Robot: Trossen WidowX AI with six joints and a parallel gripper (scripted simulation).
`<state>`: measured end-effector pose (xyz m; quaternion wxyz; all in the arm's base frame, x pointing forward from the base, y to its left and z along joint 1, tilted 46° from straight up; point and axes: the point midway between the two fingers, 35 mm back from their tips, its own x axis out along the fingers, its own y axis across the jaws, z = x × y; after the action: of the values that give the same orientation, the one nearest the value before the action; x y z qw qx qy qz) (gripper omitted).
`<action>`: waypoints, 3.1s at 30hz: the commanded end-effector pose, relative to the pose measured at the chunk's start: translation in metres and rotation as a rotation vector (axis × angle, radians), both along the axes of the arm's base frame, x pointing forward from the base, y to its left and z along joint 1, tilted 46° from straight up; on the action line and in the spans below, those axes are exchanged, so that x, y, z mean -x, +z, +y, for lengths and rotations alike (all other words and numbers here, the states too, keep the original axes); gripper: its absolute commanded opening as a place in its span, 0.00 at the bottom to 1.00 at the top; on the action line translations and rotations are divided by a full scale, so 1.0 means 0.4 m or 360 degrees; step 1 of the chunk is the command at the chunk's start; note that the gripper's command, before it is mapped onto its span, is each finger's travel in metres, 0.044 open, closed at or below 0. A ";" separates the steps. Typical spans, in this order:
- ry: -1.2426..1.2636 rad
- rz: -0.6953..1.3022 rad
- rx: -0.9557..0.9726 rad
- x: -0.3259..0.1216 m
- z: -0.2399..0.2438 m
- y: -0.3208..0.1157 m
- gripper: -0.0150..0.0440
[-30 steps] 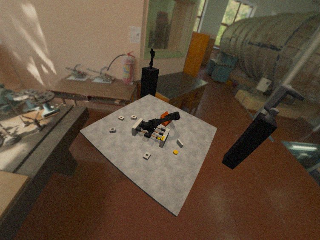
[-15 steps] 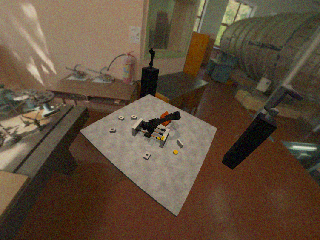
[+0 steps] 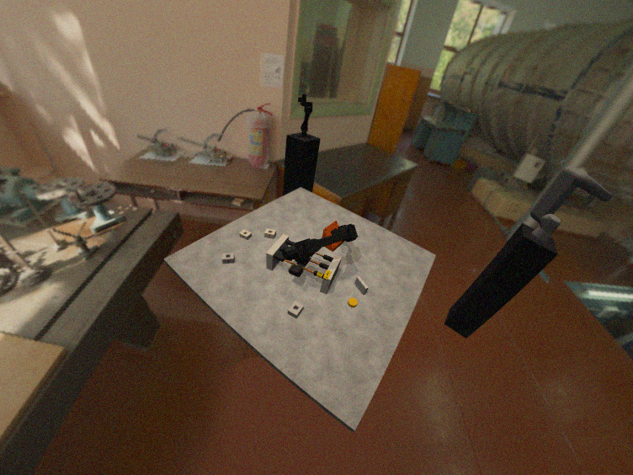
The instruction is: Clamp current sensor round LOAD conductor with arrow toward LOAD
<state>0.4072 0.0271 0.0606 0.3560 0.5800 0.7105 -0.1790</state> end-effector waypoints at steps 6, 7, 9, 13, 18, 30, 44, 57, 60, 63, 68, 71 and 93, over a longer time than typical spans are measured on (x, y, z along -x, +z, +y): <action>0.0037 0.0027 0.0015 -0.001 0.000 0.002 0.25; 0.0037 0.0027 0.0014 -0.001 0.001 0.001 0.25; 0.0035 0.0027 0.0013 -0.001 0.004 -0.002 0.25; 0.0031 0.0026 0.0014 -0.001 0.001 0.000 0.34; 0.0031 0.0026 0.0014 -0.001 0.001 0.000 0.57; 0.0031 0.0026 0.0014 -0.001 0.001 0.000 0.68; 0.0031 0.0026 0.0014 -0.001 0.001 0.000 0.68; 0.0031 0.0026 0.0014 -0.001 0.001 0.000 0.81; 0.0031 0.0026 0.0014 -0.001 0.001 0.000 0.95; 0.0031 0.0026 0.0014 -0.001 0.001 0.000 1.00; 0.0031 0.0026 0.0014 -0.001 0.001 0.000 1.00; -0.0013 -0.0012 -0.0009 0.003 -0.023 0.018 1.00; -0.0359 -0.0348 -0.0149 0.071 -0.202 0.162 1.00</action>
<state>0.3790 -0.0535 0.1240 0.3798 0.6870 0.6070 -0.1237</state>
